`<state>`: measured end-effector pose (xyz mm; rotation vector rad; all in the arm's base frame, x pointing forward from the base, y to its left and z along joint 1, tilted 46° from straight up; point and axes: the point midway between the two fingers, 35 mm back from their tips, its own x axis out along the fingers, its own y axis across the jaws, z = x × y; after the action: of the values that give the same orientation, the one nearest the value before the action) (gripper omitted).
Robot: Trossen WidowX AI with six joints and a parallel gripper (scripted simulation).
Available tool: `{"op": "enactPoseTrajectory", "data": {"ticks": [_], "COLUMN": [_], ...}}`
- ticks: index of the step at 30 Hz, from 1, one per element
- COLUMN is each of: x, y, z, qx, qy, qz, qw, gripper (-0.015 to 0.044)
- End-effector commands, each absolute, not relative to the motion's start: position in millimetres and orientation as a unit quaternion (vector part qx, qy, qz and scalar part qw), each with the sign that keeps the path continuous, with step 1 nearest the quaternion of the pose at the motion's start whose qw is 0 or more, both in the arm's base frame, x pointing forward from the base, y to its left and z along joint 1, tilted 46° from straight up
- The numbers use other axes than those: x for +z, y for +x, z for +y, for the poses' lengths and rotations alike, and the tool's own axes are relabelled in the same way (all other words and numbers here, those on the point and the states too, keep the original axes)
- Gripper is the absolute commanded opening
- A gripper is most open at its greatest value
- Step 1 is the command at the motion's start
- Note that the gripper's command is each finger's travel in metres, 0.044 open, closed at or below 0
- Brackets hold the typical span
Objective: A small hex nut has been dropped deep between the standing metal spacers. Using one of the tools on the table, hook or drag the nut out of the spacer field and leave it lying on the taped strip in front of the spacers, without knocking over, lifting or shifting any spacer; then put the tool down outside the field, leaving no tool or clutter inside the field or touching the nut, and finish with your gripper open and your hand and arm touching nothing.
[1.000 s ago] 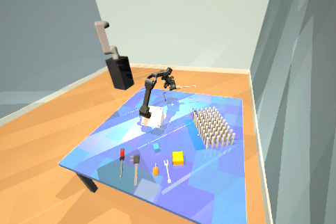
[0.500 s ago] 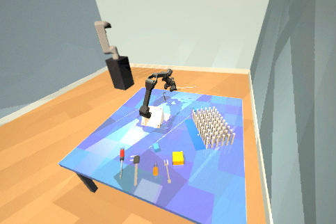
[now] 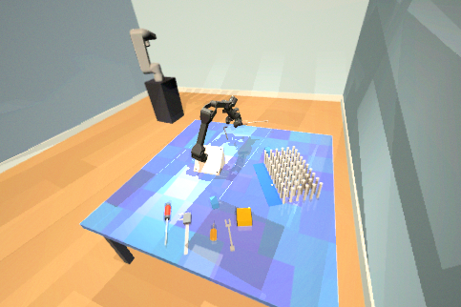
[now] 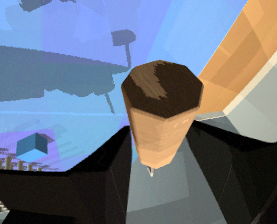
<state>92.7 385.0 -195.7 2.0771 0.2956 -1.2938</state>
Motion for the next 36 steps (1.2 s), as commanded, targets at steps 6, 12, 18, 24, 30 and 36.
{"op": "enactPoseTrajectory", "data": {"ticks": [6, 12, 18, 24, 30, 36], "x": [-204, -210, -215, -220, -225, -230], "y": [95, 97, 98, 99, 100, 102], "z": [379, 375, 371, 366, 362, 358], "qx": [-0.493, -0.492, -0.492, -0.492, -0.492, -0.492], "qy": [0.796, 0.796, 0.796, 0.796, 0.796, 0.796], "qz": [0.114, 0.114, 0.114, 0.114, 0.114, 0.114], "qw": [0.334, 0.334, 0.334, 0.334, 0.334, 0.334], "gripper": [0.0, 0.0, 0.0, 0.0, 0.0, 0.0]}}
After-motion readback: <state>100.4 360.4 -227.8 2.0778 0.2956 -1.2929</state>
